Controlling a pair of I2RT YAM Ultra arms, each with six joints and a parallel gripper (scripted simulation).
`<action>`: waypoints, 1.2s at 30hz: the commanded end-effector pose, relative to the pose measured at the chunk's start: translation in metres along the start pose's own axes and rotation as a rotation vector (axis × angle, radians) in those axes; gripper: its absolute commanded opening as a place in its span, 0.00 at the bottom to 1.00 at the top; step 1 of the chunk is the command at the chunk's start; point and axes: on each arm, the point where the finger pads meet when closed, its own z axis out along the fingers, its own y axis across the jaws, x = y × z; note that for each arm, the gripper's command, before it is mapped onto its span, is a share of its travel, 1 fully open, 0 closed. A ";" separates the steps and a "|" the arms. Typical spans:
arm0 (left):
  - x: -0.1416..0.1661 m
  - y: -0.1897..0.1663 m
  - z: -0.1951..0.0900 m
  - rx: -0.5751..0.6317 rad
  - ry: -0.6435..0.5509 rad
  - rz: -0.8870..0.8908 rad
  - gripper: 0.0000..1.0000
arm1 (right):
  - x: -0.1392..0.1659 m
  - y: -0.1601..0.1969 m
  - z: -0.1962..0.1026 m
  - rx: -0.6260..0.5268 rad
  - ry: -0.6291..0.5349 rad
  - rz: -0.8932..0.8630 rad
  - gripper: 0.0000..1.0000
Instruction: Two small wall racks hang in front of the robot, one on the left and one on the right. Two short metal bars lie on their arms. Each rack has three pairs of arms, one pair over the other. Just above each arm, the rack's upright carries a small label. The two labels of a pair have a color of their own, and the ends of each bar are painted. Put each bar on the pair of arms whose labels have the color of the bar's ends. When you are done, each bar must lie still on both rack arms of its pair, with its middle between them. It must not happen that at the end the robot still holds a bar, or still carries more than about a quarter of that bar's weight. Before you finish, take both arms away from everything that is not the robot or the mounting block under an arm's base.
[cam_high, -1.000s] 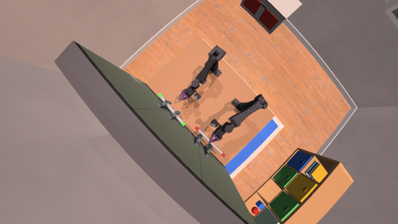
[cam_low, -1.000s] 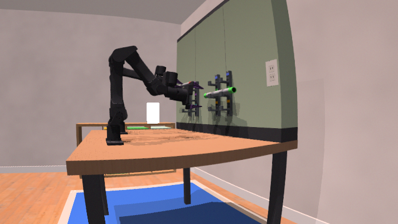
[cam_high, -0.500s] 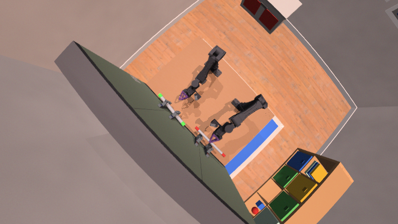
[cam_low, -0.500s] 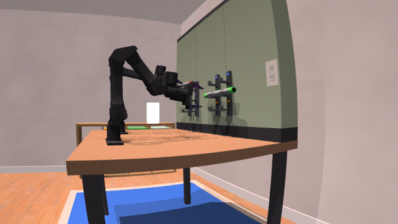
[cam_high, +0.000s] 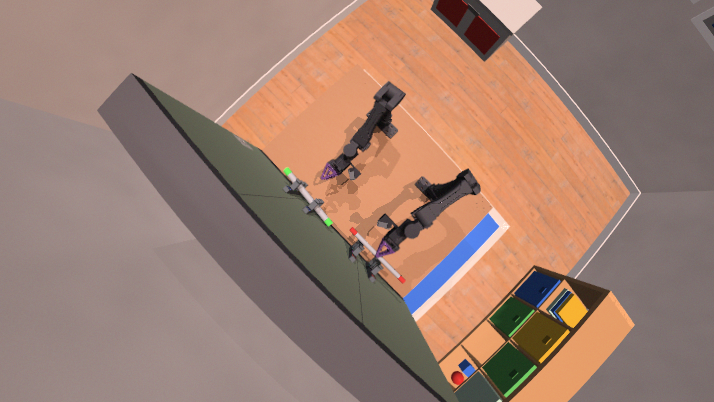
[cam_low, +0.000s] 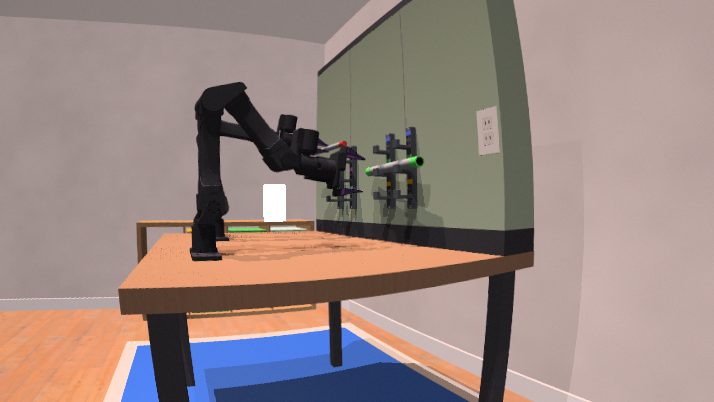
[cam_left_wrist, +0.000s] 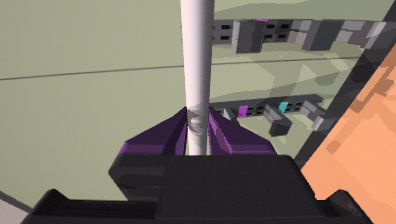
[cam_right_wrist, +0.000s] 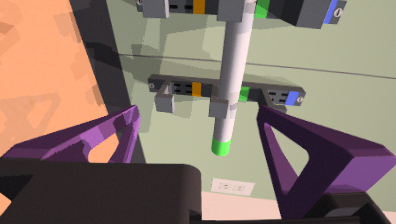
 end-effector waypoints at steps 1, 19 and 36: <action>-0.003 0.052 -0.009 -0.144 -0.006 -0.021 0.00 | 0.000 -0.016 -0.006 0.038 0.001 0.019 1.00; -0.004 0.042 -0.005 -0.144 -0.006 -0.021 0.00 | 0.000 -0.016 -0.006 0.036 0.002 0.019 1.00; -0.004 0.035 0.003 -0.143 -0.006 -0.021 0.00 | 0.000 -0.015 -0.006 0.033 0.002 0.018 1.00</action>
